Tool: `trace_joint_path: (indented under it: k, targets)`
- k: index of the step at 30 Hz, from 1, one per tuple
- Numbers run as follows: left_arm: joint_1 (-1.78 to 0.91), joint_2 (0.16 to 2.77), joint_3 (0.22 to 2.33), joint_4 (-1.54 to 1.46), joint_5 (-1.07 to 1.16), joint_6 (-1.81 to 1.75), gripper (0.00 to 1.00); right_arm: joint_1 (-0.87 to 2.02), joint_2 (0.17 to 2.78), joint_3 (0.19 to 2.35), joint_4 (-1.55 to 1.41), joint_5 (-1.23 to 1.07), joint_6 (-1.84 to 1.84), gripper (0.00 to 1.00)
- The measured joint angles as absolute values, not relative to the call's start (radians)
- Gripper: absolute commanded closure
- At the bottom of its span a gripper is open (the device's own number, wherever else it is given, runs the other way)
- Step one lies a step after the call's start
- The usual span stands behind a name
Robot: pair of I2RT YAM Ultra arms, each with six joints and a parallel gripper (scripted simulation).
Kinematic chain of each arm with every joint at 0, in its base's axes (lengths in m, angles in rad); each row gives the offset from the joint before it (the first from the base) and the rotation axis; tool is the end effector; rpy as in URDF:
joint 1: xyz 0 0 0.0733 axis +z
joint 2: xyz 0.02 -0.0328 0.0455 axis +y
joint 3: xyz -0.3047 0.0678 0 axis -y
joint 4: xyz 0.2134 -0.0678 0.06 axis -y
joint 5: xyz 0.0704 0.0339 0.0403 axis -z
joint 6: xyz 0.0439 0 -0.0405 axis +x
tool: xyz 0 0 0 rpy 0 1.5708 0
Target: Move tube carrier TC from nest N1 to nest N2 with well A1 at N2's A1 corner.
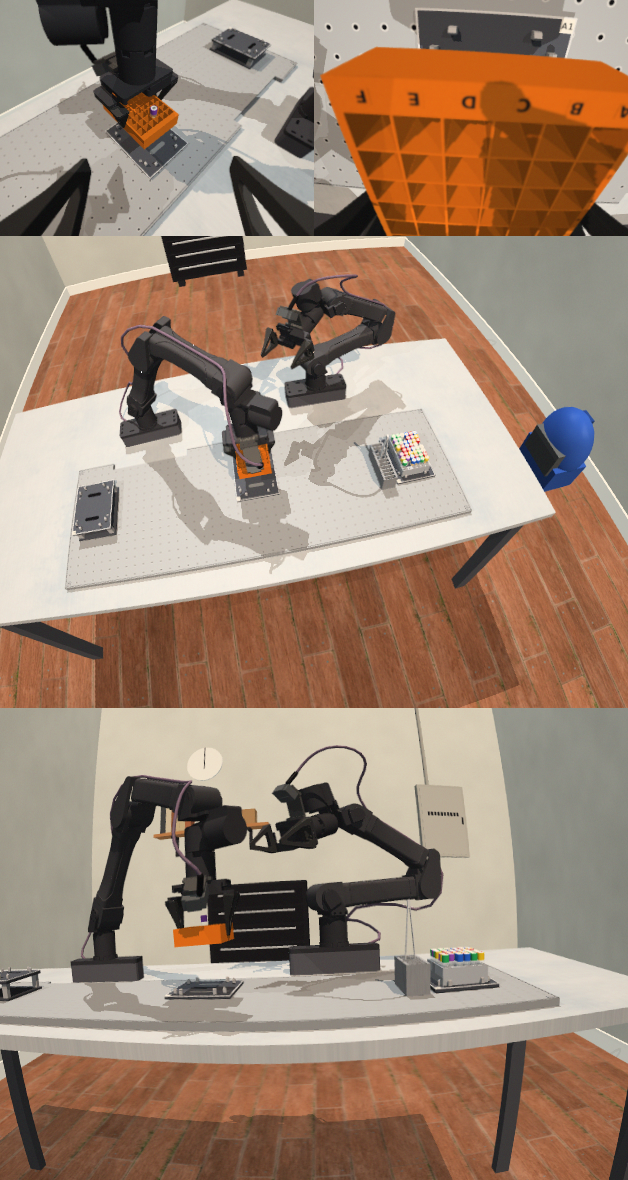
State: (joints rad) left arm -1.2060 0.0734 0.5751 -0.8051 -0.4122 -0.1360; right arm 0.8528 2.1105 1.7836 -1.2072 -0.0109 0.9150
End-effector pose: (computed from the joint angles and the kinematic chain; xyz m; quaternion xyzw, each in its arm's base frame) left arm 0.0103 0.0255 0.2631 0.2979 0.7404 -0.2312 0.5565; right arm 0.2632 0.3037 0.2543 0.0310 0.9993 0.0176 0.0074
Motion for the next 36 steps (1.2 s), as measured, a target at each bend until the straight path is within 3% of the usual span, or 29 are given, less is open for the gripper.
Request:
trace_joint_path:
  k: [13, 36]
  targets:
    - [-1.276, 0.129, 0.585, -0.725, -0.418, -0.138, 0.00, 0.837, 2.083, 1.815, -1.285, -0.011, 0.876, 0.16]
    - [-1.225, 0.913, 0.817, -0.023, -0.205, -0.063, 0.00, 0.392, 1.713, 1.291, -1.168, 0.003, 0.421, 0.16]
